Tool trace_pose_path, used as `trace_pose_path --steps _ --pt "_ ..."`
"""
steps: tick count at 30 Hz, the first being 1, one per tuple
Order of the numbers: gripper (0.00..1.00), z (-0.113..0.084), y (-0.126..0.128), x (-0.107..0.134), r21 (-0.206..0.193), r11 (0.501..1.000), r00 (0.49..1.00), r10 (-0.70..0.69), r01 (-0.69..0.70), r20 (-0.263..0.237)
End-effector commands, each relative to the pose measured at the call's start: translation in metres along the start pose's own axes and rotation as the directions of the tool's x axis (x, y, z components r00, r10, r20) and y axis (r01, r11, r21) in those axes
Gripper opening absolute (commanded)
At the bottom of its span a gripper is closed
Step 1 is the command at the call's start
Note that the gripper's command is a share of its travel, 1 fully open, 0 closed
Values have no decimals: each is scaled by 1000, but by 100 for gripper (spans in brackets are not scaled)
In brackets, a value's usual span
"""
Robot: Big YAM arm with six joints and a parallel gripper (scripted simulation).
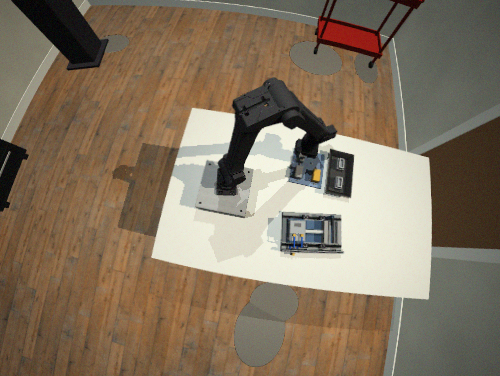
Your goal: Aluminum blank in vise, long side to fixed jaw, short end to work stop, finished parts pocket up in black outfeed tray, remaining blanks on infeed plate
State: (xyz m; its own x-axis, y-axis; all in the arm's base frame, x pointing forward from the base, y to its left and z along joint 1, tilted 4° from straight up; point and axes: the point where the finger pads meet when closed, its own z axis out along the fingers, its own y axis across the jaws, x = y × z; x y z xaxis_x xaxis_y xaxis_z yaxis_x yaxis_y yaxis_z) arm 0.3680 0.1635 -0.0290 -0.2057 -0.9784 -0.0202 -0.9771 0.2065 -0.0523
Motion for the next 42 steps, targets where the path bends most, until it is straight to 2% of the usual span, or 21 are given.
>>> trace_pose_path --steps 1,29,42 --pt "64 -17 -23 -14 55 998 999 -8 6 43" --pt "64 -16 -23 -14 55 998 999 -8 6 42" --pt "64 -6 -19 -11 37 999 1000 -8 7 30"
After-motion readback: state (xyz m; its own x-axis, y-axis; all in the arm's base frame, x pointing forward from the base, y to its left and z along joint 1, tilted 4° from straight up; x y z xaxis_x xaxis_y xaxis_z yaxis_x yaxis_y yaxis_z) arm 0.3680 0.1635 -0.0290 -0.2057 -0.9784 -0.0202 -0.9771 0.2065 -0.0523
